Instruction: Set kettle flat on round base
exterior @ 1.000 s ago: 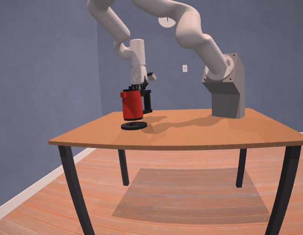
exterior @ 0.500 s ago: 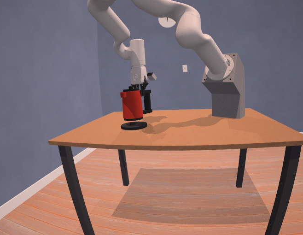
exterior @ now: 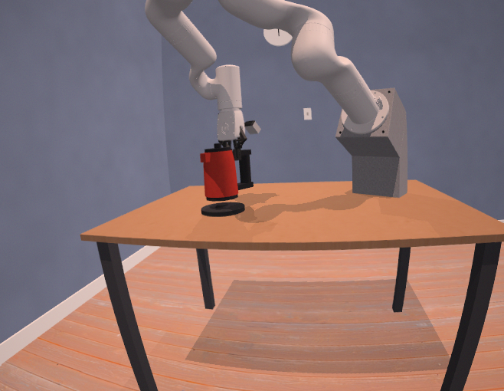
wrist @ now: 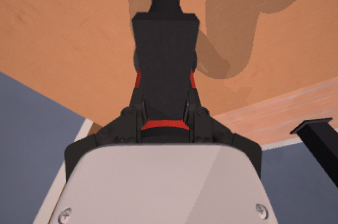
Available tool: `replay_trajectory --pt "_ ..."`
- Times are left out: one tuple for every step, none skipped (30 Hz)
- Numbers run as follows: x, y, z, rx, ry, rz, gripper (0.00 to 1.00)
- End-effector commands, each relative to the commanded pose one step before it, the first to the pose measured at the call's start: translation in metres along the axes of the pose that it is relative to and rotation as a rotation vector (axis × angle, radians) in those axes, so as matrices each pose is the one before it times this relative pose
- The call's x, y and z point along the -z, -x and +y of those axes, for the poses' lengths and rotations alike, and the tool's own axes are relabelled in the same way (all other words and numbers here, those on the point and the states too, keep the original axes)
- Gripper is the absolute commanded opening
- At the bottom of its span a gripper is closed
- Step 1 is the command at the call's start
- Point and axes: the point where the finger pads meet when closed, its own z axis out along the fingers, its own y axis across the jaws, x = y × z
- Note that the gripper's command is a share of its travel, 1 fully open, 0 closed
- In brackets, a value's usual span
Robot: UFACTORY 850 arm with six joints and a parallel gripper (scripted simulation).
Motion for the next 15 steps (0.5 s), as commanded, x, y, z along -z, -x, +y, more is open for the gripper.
replay_trajectory --pt "0.00028 0.00012 -0.00039 0.00026 -0.00089 -0.00018 0.0" --pt "-0.00002 0.0 0.0 0.0 0.0 0.0 0.0" --pt "-0.00012 0.0 0.0 0.0 0.0 0.0 0.0" --pt "-0.00029 0.0 0.0 0.0 0.0 -0.00001 0.0" --pt "-0.00051 0.0 0.0 0.0 0.0 -0.00001 0.0" --pt "-0.00076 0.0 0.0 0.0 0.0 -0.00001 0.0" --pt "-0.00101 0.0 0.0 0.0 0.0 -0.00001 0.0" --pt "-0.00124 0.0 0.0 0.0 0.0 0.0 0.0" --pt "-0.00145 0.0 0.0 0.0 0.0 0.00001 0.0" --pt "-0.00161 -0.00001 0.00001 0.0 0.0 0.00003 0.0" --pt "-0.00173 0.00001 -0.00001 0.0 0.0 -0.00003 0.0" --pt "-0.0018 0.0 -0.00001 0.0 0.0 -0.00001 0.0" --pt "-0.0018 0.0 0.0 0.0 0.0 0.00001 0.0" --pt "0.0 0.0 0.0 0.0 0.0 0.0 0.0" --pt "0.0 0.0 0.0 0.0 0.0 0.0 0.0"
